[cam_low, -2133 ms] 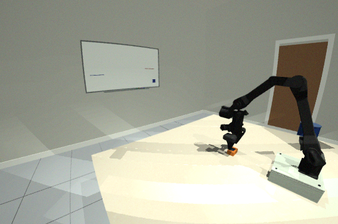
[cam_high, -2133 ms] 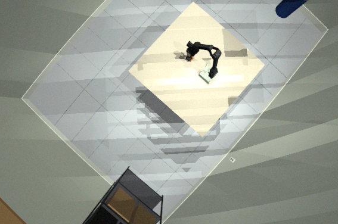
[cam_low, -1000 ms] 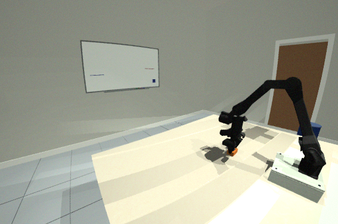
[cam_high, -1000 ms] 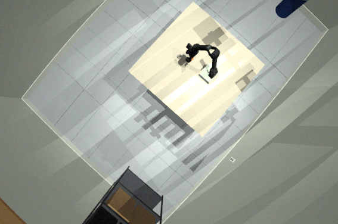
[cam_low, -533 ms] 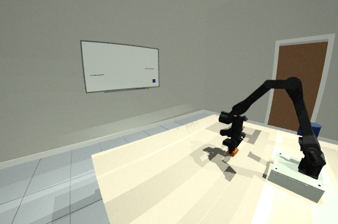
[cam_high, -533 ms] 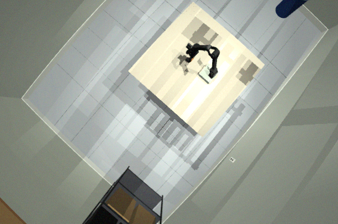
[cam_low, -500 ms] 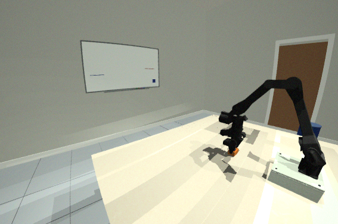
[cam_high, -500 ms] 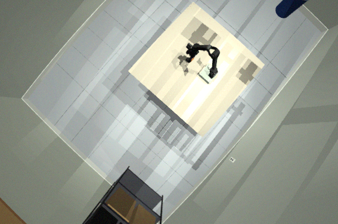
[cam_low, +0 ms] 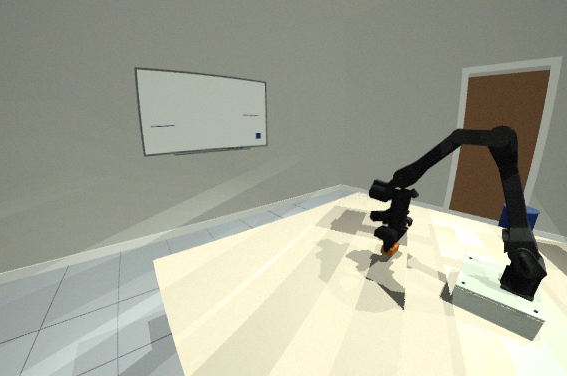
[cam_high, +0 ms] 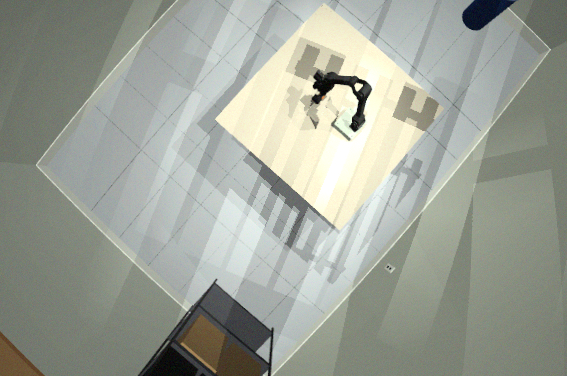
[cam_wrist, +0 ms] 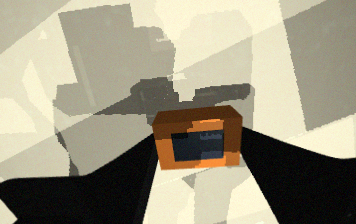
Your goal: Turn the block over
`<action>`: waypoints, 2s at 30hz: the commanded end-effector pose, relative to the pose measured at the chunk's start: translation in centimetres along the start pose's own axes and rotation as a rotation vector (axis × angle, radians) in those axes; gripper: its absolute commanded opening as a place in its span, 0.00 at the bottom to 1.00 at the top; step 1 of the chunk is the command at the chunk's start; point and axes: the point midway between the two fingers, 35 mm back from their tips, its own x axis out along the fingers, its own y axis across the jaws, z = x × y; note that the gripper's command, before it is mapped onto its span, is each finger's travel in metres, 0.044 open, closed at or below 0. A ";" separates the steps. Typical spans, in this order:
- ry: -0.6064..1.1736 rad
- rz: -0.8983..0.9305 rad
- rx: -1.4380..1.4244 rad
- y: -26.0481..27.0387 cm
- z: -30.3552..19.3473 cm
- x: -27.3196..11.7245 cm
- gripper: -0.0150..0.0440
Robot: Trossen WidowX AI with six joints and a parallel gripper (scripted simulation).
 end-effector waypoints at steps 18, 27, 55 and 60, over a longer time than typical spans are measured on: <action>-0.347 -0.001 -0.002 0.0 -0.2 0.6 0.25; -0.494 0.000 -0.004 0.0 -0.7 0.2 0.25; -0.759 0.000 -0.005 -0.1 0.6 3.4 0.25; -0.822 0.000 -0.005 -0.1 0.5 3.8 0.25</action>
